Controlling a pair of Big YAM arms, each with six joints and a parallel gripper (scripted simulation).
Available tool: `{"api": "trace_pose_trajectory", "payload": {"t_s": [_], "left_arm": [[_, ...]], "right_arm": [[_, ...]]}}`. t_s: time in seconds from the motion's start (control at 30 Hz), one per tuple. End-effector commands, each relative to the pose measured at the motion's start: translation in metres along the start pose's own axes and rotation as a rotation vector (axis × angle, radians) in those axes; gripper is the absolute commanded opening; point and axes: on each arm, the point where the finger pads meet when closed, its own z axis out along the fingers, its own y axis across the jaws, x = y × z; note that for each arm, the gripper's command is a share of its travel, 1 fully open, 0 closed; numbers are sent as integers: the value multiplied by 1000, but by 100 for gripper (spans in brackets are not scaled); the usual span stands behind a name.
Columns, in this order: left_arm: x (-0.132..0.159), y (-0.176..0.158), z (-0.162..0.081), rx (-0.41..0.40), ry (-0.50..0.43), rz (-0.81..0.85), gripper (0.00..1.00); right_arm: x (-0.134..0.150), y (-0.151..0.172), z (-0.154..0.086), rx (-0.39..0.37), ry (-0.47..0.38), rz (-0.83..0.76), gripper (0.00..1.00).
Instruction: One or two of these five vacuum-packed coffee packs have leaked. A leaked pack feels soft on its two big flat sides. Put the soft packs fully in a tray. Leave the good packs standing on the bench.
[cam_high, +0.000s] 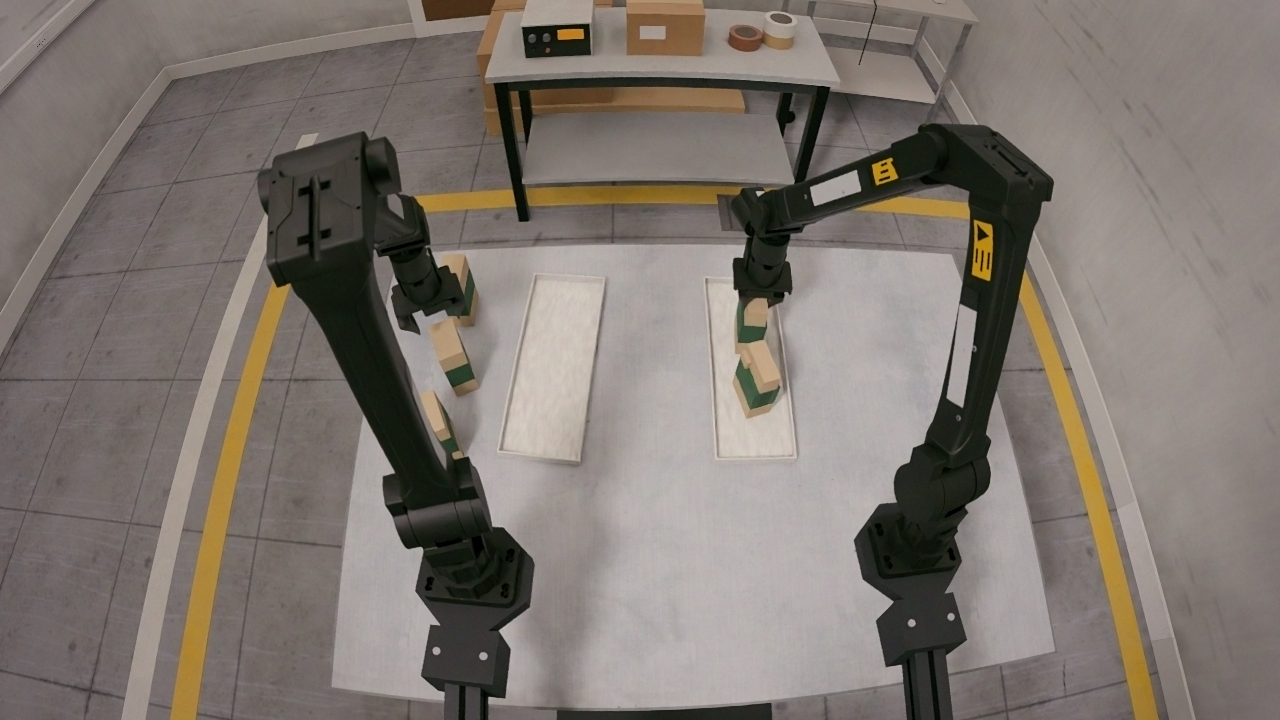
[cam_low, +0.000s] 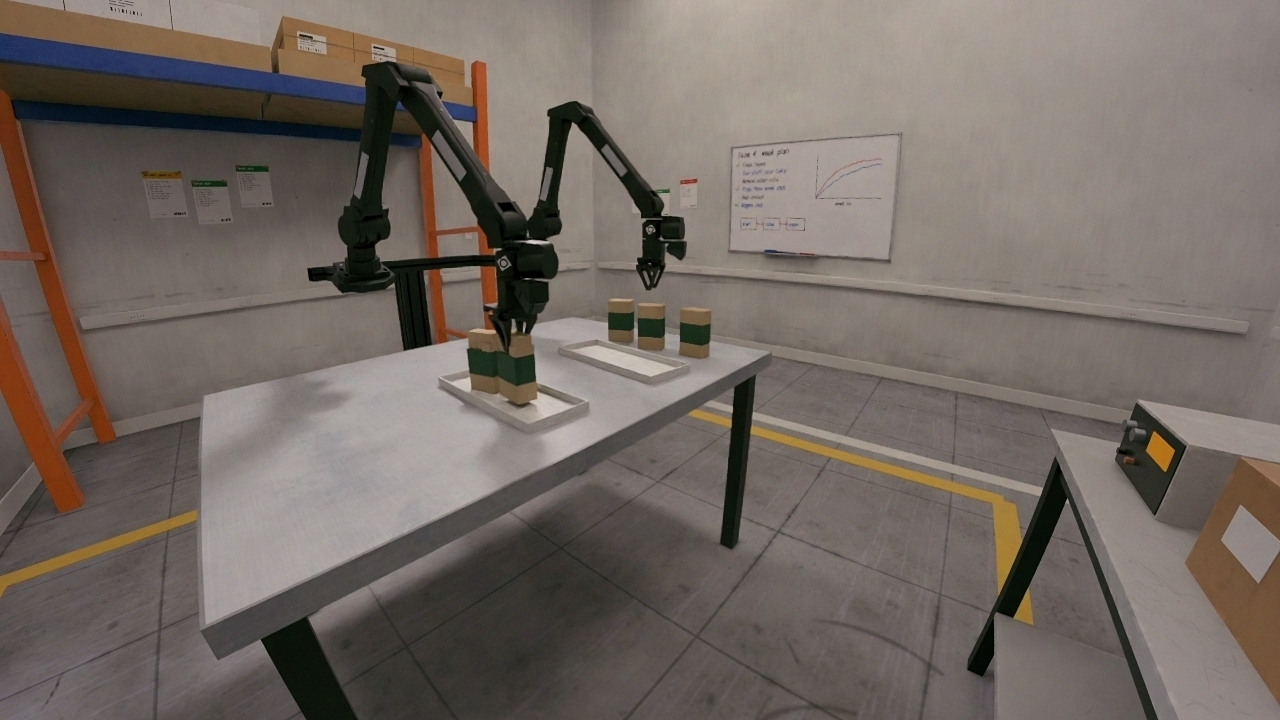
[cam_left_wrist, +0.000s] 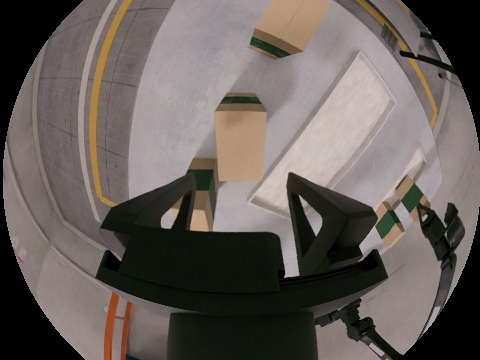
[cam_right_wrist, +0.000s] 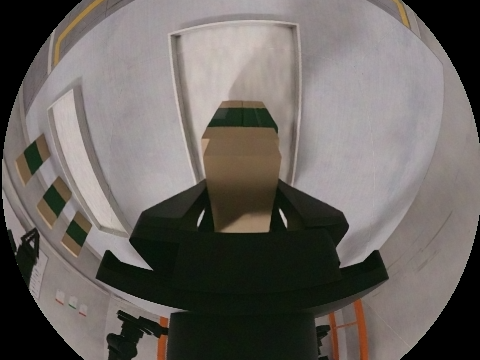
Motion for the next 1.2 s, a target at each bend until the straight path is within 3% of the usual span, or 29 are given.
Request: {"api": "trace_pose_trajectory", "payload": {"t_s": [0.0,0.13,0.17,0.23,1.17], "left_arm": [[-12,-2,-7,5,-26,2,76],[-12,-2,-7,5,-26,2,76],[-12,-2,-7,5,-26,2,76],[-12,-2,-7,5,-26,2,76],[-12,-2,-7,5,-26,2,76]], "right_arm": [[-31,5,-9,-25,-62,10,23],[-28,4,0,-20,-50,9,23],[-36,9,-18,-36,-85,8,23],[-34,8,-10,-32,-76,6,23],[-32,7,-11,-28,-68,7,23]]}}
